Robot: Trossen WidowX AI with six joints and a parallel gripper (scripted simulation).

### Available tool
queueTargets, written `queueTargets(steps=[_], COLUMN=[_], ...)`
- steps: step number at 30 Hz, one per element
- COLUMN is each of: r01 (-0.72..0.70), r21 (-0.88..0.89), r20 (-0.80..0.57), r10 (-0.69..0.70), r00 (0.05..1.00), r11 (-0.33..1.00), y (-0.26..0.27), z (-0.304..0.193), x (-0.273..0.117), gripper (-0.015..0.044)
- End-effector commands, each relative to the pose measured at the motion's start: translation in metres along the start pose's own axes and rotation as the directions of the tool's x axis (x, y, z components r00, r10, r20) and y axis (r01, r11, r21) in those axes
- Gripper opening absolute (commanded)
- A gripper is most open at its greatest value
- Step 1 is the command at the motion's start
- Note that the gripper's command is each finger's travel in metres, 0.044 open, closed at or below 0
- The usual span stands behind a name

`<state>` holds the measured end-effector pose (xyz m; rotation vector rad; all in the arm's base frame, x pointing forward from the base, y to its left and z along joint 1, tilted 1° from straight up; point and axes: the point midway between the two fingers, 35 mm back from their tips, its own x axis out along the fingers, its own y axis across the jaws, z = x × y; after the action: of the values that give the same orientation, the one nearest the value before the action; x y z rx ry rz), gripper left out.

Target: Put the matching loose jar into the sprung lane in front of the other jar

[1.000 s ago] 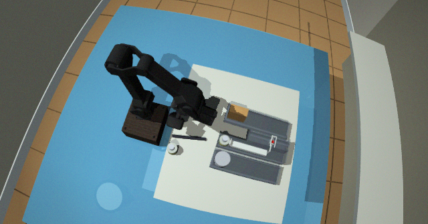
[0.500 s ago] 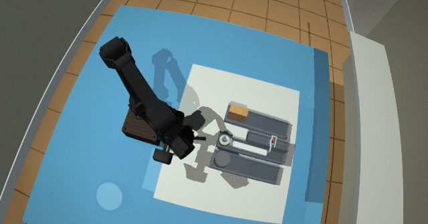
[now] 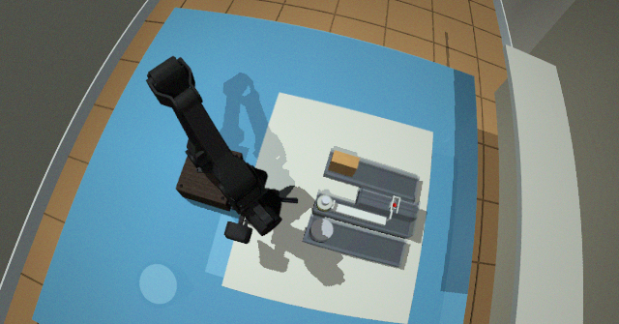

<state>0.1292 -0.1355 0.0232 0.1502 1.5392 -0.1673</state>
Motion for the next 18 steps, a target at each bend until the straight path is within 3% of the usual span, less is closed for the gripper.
queueTargets(steps=[1,18], r01=[-0.006,-0.006], r21=[-0.001,-0.001], r20=[-0.017,-0.018], r10=[0.006,0.006], r00=[1.0,1.0], r11=[1.0,1.0], y=[0.002,0.002], z=[-0.004,-0.005], x=[0.009,0.034], gripper=[0.044,0.044])
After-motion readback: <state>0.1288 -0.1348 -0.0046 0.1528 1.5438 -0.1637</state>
